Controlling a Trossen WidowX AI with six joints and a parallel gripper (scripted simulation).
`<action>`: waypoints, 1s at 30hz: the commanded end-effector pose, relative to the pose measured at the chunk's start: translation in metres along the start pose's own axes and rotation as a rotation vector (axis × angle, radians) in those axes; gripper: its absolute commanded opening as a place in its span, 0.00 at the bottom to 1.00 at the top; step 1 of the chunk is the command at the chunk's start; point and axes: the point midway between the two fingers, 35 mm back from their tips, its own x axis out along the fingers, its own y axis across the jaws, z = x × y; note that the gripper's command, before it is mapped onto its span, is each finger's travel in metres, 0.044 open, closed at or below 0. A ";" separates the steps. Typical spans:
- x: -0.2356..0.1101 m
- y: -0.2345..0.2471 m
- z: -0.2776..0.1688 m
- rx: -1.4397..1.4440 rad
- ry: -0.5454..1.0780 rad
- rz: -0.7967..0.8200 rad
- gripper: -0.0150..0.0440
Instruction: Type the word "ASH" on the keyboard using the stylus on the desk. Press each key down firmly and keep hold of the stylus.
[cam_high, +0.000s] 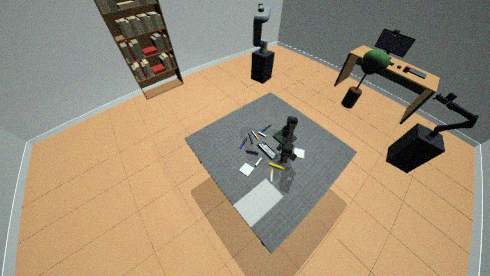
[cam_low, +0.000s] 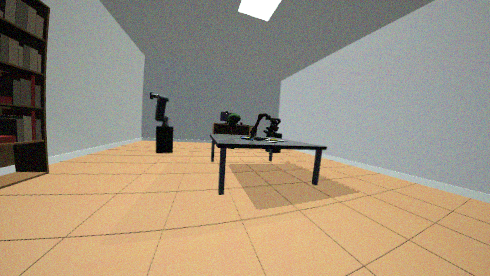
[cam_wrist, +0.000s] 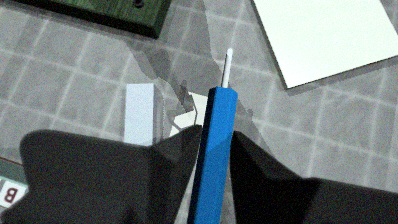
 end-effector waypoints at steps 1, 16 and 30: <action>-0.011 0.000 0.007 -0.001 0.002 -0.001 0.25; -0.011 0.061 -0.007 0.355 0.301 0.226 0.25; -0.036 0.135 -0.010 0.848 0.809 0.375 0.25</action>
